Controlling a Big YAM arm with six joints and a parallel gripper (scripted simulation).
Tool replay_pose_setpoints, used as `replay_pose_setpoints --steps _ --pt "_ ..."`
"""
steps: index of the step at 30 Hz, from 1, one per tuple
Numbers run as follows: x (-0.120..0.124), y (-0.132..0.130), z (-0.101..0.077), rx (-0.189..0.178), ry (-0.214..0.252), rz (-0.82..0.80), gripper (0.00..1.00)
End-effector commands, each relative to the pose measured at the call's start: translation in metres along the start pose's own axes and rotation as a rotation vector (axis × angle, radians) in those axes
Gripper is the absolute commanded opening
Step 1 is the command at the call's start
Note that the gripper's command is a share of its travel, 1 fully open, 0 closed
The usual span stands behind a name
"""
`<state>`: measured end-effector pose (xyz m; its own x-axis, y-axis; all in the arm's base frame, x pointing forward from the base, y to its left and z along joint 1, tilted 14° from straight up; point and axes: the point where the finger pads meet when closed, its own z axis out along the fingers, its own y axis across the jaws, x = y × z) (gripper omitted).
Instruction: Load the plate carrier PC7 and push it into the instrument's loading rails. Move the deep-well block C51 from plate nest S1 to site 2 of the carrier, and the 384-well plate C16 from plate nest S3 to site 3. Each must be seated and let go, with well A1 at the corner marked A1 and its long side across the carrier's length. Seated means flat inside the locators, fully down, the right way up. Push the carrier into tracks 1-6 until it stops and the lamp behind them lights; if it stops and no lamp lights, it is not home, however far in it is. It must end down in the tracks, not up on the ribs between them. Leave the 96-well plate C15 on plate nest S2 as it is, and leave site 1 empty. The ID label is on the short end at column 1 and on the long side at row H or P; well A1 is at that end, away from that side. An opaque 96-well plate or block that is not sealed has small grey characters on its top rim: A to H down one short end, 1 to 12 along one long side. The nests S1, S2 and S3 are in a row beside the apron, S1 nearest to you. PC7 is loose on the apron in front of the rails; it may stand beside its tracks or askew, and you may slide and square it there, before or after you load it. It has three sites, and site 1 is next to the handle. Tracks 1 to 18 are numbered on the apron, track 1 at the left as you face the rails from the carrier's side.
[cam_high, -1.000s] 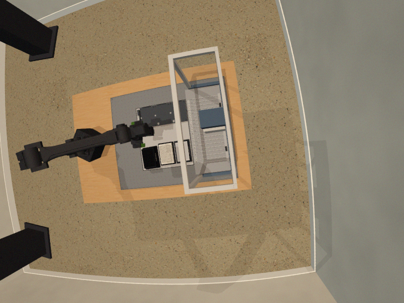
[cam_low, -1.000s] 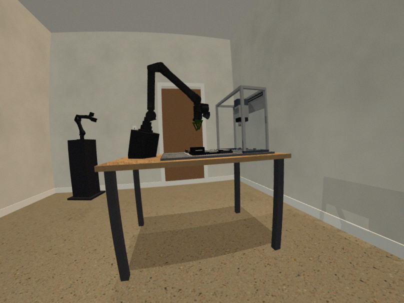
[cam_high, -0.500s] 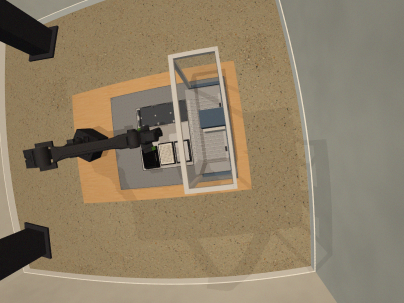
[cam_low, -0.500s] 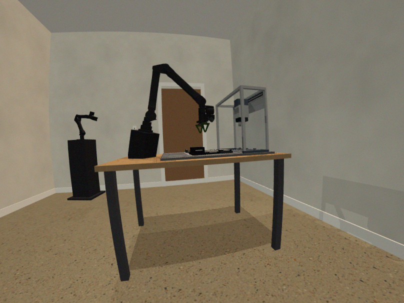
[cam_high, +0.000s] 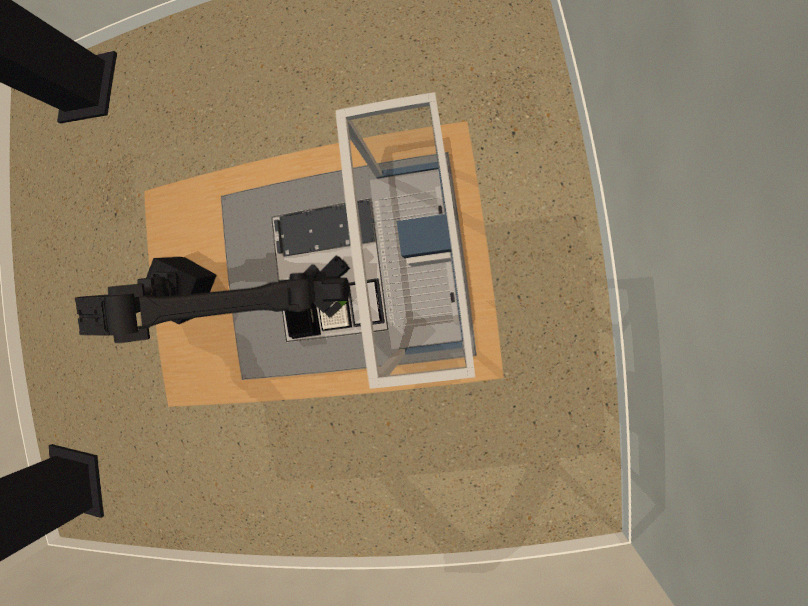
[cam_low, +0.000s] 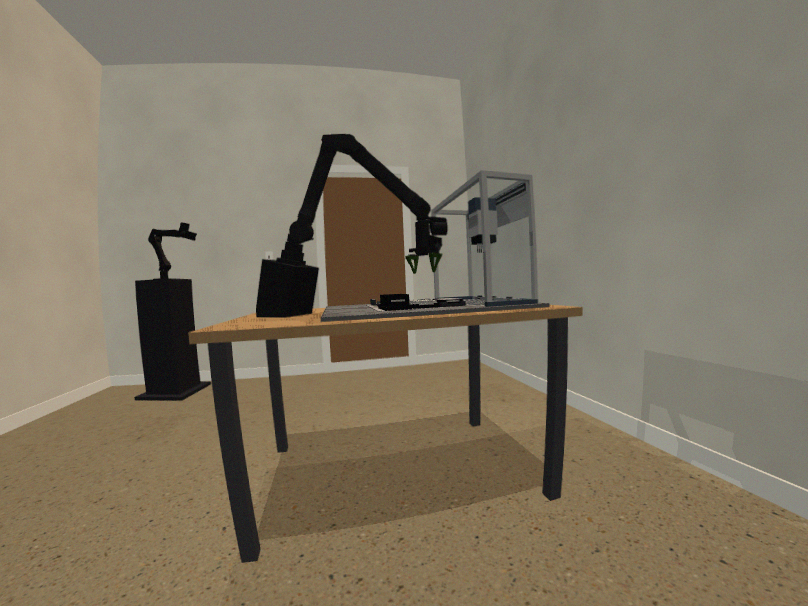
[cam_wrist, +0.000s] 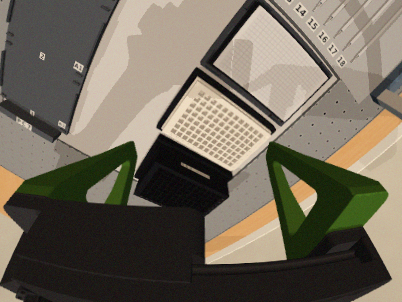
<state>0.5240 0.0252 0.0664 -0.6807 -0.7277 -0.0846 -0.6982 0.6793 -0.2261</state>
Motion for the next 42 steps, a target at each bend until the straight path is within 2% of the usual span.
replay_pose_setpoints --steps 1,10,12,14,18,20,26,30,31,42 --pt "-0.021 -0.039 -0.003 0.03 -0.027 -0.167 1.0" --pt "-0.039 -0.09 0.022 0.033 -0.021 -0.468 1.0" --pt "-0.039 -0.09 0.022 0.033 -0.021 -0.468 1.0" --pt "-0.043 -0.102 0.027 0.034 -0.02 -0.534 1.0" --pt "-0.051 -0.097 0.027 0.038 -0.021 -0.683 1.0" --pt "-0.052 -0.1 0.018 0.053 -0.026 -0.747 1.0" --pt "-0.052 -0.101 0.018 0.059 -0.021 -0.947 1.0" --pt "-0.052 -0.101 0.018 0.059 -0.021 -0.96 1.0" --pt "-0.053 -0.102 0.03 0.062 -0.021 -0.958 1.0" --pt "-0.048 -0.106 0.061 0.059 -0.018 -0.948 1.0"
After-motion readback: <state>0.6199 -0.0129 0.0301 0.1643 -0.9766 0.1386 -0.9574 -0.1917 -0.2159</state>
